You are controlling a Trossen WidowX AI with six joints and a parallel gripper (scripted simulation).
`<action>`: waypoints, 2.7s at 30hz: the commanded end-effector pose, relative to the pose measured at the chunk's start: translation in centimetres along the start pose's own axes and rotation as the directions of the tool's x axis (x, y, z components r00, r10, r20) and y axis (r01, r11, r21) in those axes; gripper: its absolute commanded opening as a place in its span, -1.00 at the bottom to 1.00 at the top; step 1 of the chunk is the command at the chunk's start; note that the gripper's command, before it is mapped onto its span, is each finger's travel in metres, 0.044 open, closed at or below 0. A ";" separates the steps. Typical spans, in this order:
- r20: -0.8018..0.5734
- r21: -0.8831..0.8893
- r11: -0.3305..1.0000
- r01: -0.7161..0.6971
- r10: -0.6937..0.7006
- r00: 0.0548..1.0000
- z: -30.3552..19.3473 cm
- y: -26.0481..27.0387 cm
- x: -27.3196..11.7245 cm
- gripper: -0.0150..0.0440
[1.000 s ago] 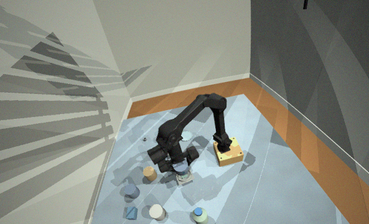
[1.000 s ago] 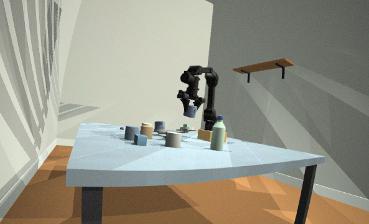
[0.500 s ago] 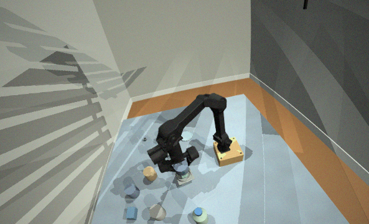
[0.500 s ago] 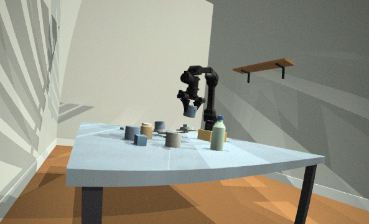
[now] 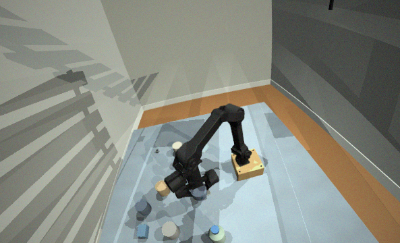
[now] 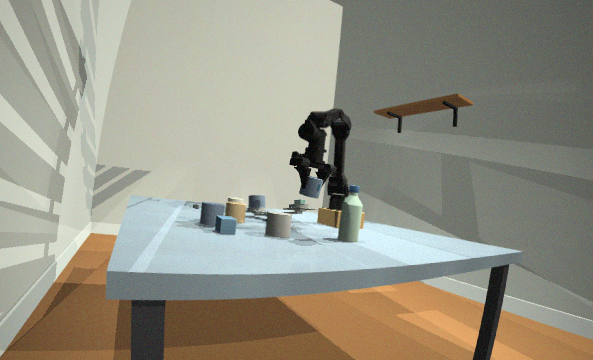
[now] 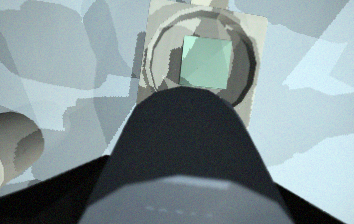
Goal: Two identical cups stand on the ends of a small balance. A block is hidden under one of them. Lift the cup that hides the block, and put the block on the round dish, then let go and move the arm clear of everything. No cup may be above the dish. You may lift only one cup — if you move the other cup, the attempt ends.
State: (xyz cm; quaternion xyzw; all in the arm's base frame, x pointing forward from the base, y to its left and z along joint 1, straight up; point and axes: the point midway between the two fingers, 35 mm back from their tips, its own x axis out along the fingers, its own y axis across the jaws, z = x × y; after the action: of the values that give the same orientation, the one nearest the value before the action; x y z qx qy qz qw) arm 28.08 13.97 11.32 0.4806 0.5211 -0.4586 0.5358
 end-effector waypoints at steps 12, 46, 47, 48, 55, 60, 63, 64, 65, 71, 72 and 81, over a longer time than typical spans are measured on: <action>-0.003 0.008 1.000 0.016 -0.016 1.000 -7.1 -2.0 6.6 -0.49; -0.003 0.004 1.000 0.014 -0.014 1.000 -7.1 -2.0 11.6 0.22; -0.003 0.004 1.000 0.014 -0.014 1.000 -7.1 -2.0 11.6 0.31; -0.003 0.004 1.000 0.014 -0.014 1.000 -7.1 -2.0 11.6 0.40; -0.003 0.005 1.000 0.014 -0.014 1.000 -7.2 -1.9 10.5 1.00; -0.003 0.008 1.000 0.016 -0.016 1.000 -7.1 -2.0 6.3 1.00; -0.003 0.008 1.000 0.016 -0.016 1.000 -7.1 -2.0 6.3 1.00; -0.004 0.007 1.000 0.016 -0.016 1.000 -7.0 -2.0 6.3 0.91; -0.004 0.001 1.000 0.017 -0.017 1.000 -6.9 -2.0 6.2 0.82; -0.010 -0.053 0.998 0.023 -0.023 1.000 -3.9 -1.3 4.8 0.39; -0.010 -0.058 0.998 0.023 -0.024 1.000 -3.1 -1.2 4.5 0.39; 0.006 -0.035 0.999 0.015 -0.015 1.000 5.2 -0.6 1.0 0.39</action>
State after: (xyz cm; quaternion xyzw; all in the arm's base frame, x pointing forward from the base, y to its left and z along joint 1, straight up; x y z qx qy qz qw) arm 28.23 10.06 9.71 0.4724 0.5273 -0.4562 0.5392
